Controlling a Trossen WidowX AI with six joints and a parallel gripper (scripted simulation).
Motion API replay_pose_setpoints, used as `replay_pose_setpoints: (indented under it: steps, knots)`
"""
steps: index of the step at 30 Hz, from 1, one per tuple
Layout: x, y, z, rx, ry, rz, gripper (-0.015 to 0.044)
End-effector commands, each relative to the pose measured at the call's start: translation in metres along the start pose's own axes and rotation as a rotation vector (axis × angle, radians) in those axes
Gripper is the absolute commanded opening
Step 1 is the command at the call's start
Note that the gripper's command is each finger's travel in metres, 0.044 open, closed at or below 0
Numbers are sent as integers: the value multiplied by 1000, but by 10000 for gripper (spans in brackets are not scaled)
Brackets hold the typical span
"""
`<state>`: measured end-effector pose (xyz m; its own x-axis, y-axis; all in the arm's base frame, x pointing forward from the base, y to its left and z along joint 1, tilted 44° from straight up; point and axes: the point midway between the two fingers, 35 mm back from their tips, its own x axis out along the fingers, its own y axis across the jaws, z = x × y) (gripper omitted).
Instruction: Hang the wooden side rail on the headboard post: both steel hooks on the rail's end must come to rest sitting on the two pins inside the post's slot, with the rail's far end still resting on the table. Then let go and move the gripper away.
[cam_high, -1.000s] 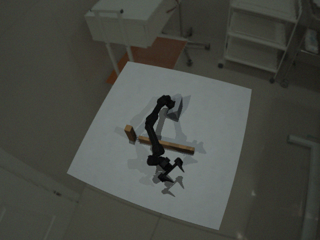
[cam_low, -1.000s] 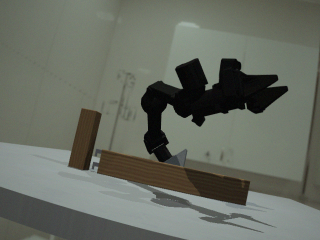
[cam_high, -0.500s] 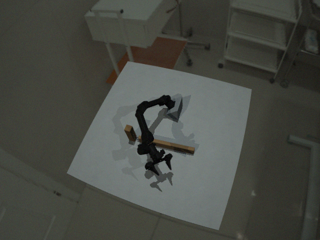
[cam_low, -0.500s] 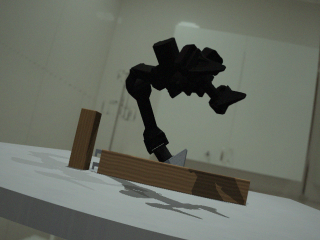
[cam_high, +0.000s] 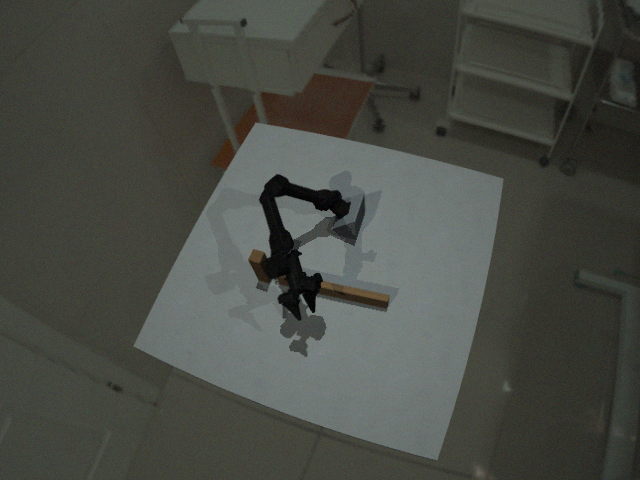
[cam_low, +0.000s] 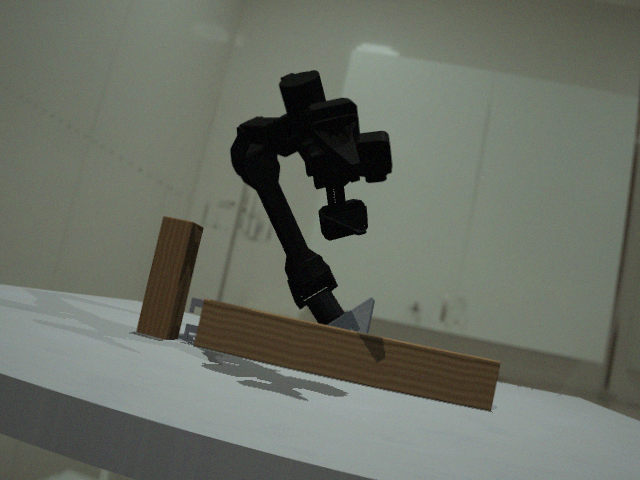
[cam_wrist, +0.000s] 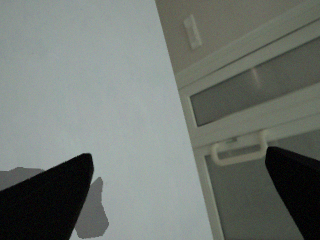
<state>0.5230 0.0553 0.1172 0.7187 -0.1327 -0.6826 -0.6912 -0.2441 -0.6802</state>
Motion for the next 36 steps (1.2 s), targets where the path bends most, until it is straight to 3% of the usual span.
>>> replay_pose_setpoints:
  steps: [1, 24, 36]
  knots:
    - [-28, 26, -22, -173, 111, 80, 440]
    - [-206, 170, -124, -1170, 547, 708, 440]
    - [-216, 179, -129, -1229, 562, 759, 440]
